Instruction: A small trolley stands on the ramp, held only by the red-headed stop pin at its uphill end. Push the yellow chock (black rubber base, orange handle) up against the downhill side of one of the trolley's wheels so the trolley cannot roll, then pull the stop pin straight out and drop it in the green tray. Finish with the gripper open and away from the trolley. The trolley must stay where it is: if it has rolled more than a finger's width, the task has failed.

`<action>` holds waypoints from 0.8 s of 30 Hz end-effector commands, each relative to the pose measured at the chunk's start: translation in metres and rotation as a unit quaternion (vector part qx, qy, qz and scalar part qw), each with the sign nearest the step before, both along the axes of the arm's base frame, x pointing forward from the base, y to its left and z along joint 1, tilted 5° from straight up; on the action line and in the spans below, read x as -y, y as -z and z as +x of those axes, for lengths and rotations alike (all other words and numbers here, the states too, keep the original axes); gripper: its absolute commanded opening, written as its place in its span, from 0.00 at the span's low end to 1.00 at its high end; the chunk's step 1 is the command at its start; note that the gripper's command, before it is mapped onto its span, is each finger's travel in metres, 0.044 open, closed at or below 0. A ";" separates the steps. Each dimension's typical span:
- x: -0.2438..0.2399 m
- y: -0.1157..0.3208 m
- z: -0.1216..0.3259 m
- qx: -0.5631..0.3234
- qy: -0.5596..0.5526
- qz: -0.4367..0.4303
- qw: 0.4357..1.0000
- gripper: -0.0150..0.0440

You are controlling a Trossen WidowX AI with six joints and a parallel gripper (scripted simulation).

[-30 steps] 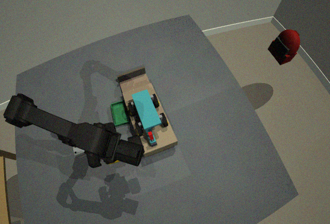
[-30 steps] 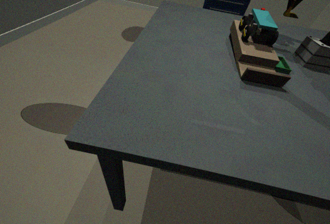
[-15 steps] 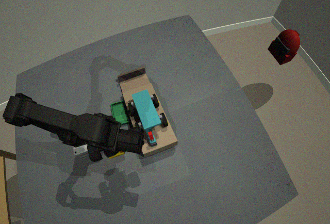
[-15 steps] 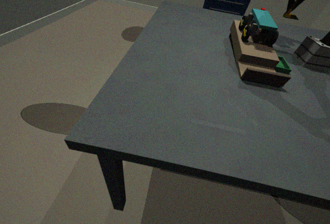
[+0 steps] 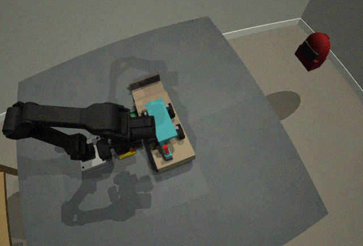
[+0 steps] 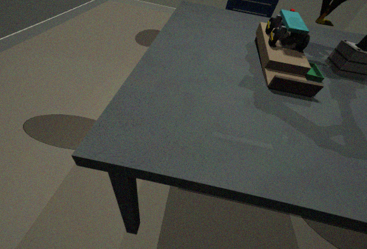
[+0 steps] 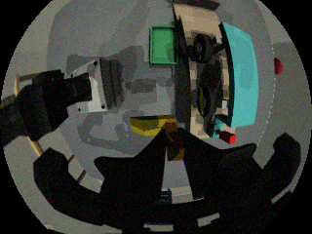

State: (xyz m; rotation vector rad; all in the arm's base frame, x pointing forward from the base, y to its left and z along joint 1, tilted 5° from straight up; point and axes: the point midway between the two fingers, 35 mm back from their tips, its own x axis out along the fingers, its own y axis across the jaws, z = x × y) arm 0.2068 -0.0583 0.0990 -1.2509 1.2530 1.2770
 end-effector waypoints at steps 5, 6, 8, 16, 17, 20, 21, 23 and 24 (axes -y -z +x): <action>-0.031 0.003 0.004 0.001 0.001 0.003 1.000 0.25; -0.034 0.004 0.005 0.001 0.001 0.003 1.000 0.25; -0.042 0.004 0.006 0.001 0.001 0.003 1.000 0.25; -0.071 0.006 0.010 0.001 0.001 0.005 1.000 0.25; -0.075 0.007 0.011 0.001 0.001 0.005 1.000 0.25; -0.086 0.008 0.012 0.001 0.001 0.005 1.000 0.25; -0.090 0.008 0.012 0.001 0.001 0.006 1.000 0.25; -0.097 0.009 0.013 0.001 0.001 0.006 1.000 0.25; -0.101 0.009 0.013 0.001 0.001 0.006 1.000 0.25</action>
